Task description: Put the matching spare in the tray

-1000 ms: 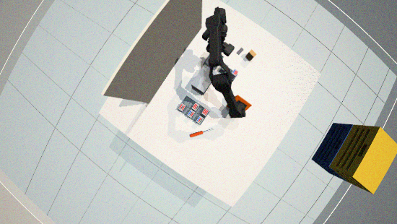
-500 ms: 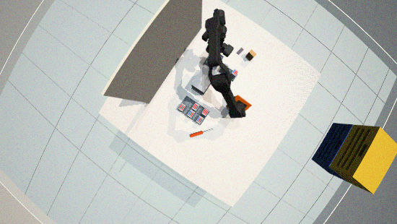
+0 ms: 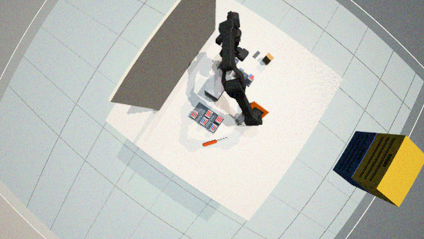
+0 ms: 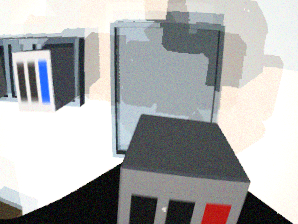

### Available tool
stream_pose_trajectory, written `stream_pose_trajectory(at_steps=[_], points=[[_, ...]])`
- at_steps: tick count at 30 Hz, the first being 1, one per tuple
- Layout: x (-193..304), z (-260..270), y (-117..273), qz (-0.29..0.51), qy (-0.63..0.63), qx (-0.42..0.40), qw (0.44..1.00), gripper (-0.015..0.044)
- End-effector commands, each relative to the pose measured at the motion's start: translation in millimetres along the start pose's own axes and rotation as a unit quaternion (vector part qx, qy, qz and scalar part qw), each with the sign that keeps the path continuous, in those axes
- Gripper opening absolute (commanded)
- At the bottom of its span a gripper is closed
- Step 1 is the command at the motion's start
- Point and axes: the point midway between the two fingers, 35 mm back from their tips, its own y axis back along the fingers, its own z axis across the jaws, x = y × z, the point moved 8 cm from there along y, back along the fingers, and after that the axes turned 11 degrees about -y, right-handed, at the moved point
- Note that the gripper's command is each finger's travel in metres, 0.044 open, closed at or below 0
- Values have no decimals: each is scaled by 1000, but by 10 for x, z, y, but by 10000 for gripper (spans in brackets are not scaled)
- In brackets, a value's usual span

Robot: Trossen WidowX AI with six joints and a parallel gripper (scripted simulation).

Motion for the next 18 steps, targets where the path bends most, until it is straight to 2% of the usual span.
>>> stream_pose_trajectory(at_steps=[1,18], points=[[1,0,-42,-2,-2,1,1000,0],[3,-11,-178,-2,-2,1,1000,0]])
